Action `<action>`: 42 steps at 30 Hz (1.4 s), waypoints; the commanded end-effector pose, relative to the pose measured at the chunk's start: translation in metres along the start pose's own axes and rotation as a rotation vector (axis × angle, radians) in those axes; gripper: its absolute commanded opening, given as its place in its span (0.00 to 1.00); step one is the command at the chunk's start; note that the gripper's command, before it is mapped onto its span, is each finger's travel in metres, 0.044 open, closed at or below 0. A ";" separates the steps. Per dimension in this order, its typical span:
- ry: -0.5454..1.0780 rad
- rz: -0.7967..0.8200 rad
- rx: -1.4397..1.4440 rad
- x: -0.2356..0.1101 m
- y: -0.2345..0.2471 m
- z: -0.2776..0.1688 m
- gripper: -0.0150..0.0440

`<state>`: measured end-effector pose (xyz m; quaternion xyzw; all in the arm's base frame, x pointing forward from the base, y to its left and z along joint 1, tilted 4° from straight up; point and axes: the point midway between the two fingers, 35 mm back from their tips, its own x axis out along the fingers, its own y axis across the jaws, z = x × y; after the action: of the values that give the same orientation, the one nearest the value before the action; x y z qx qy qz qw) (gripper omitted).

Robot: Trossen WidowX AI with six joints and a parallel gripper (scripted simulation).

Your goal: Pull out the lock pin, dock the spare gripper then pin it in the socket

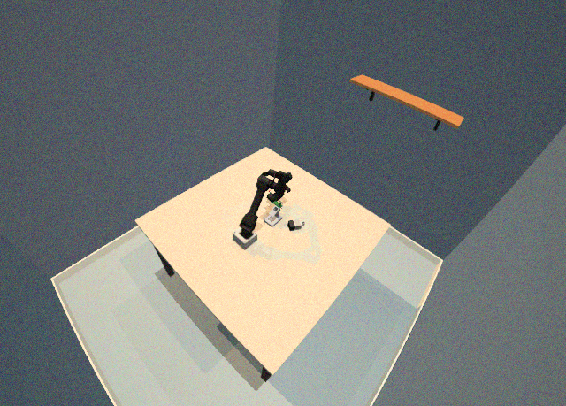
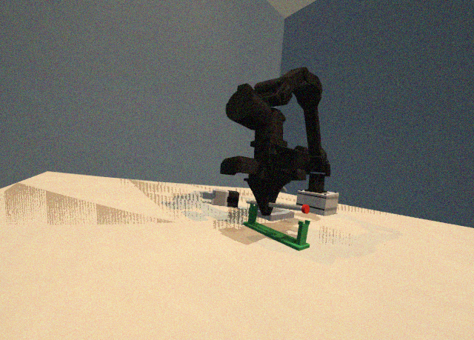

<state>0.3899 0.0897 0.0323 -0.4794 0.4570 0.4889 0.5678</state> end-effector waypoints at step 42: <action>-0.004 -0.015 -0.002 0.010 0.001 -0.001 0.52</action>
<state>0.3901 0.0897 0.0220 -0.4824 0.4518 0.4863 0.5715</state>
